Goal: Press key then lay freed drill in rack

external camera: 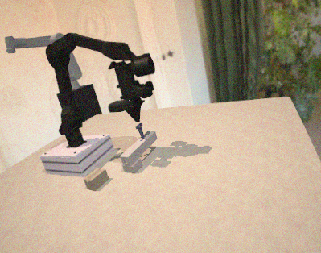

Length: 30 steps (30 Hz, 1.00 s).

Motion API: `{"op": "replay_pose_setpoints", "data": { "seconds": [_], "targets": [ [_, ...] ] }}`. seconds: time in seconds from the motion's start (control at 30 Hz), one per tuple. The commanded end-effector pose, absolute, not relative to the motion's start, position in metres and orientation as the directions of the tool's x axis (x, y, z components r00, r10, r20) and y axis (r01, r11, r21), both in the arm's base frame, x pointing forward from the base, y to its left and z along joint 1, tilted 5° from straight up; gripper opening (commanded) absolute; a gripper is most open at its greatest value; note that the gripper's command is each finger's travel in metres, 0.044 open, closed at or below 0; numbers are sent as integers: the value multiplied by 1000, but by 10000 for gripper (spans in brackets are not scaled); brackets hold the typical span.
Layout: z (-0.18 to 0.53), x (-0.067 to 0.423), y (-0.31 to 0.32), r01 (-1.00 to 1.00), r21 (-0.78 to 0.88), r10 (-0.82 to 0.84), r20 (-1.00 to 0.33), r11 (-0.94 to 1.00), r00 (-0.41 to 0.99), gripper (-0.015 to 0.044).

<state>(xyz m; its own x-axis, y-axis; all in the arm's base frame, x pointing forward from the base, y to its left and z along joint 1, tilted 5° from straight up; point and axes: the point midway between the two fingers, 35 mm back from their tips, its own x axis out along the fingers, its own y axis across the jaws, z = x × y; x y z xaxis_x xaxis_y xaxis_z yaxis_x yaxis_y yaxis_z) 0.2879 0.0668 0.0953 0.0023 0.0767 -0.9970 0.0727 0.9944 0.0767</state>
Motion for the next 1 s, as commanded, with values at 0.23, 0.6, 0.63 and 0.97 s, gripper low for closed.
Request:
{"op": "replay_pose_setpoints", "data": {
  "seconds": [0.23,0.6,0.63,0.97],
  "targets": [
    [82,287,69,60,81,82,-997,995,-12,0],
    [81,284,69,60,81,82,-997,995,-12,0],
    [81,284,69,60,81,82,-997,995,-12,0],
    [82,281,69,60,81,82,-997,995,-12,0]
  ]
}}
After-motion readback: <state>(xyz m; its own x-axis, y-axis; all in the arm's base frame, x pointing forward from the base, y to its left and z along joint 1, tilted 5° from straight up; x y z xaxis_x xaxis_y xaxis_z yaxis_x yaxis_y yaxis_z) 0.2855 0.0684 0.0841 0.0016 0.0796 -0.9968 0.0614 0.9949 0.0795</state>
